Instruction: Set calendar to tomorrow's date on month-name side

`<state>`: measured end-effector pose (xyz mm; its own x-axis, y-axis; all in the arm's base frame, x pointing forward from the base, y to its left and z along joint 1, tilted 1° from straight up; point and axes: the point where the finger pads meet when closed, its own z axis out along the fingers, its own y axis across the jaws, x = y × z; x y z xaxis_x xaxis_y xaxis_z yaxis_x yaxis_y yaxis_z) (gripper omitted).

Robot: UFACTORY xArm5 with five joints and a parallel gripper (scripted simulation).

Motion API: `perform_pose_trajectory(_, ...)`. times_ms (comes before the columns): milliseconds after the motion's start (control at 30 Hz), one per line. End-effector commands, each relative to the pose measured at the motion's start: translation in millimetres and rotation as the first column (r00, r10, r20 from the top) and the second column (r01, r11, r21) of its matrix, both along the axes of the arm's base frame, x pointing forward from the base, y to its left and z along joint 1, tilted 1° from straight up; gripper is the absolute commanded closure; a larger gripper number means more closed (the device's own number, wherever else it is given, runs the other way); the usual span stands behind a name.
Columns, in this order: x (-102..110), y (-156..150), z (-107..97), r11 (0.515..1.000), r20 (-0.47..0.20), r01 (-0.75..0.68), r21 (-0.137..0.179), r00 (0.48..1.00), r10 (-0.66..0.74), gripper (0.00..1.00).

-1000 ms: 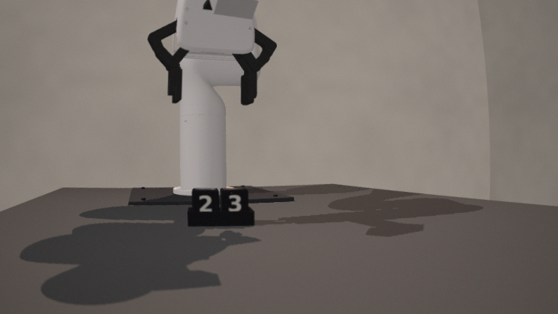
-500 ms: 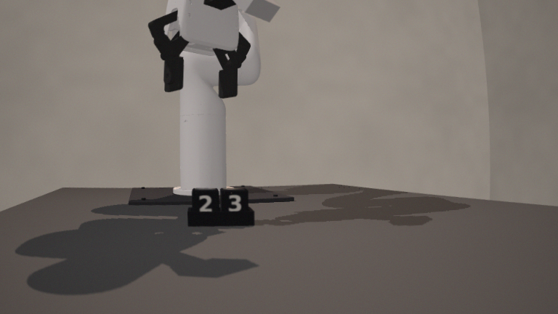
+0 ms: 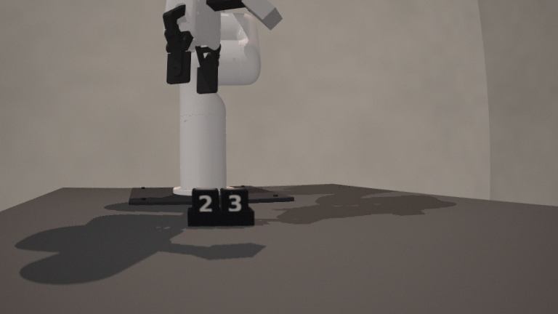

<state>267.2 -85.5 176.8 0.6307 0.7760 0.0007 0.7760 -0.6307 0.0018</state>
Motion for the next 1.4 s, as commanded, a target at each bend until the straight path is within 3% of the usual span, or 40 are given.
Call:
perform_pose_trajectory(0,-4,-1,3,0.996,0.006,-0.089,-0.003,0.996,0.089,0.00)
perform_pose_trajectory(67,-12,-2,6,0.976,0.005,-0.216,-0.004,0.976,0.216,0.00)
perform_pose_trajectory(200,-17,-2,7,0.952,0.005,-0.307,-0.004,0.952,0.307,0.00)
perform_pose_trajectory(433,-29,-3,10,0.868,0.003,-0.497,-0.006,0.868,0.497,0.00)
perform_pose_trajectory(467,-33,-3,11,0.835,0.003,-0.550,-0.006,0.835,0.550,0.00)
perform_pose_trajectory(567,-33,-3,11,0.834,0.003,-0.551,-0.006,0.834,0.551,0.00)
perform_pose_trajectory(633,-40,-4,12,0.763,0.002,-0.646,-0.007,0.763,0.646,0.00)
perform_pose_trajectory(767,-45,-4,13,0.692,0.001,-0.722,-0.007,0.692,0.722,0.00)
perform_pose_trajectory(1033,-58,-4,15,0.506,-0.001,-0.862,-0.008,0.506,0.862,0.00)
perform_pose_trajectory(1367,-61,-4,15,0.458,-0.001,-0.889,-0.008,0.458,0.889,0.00)
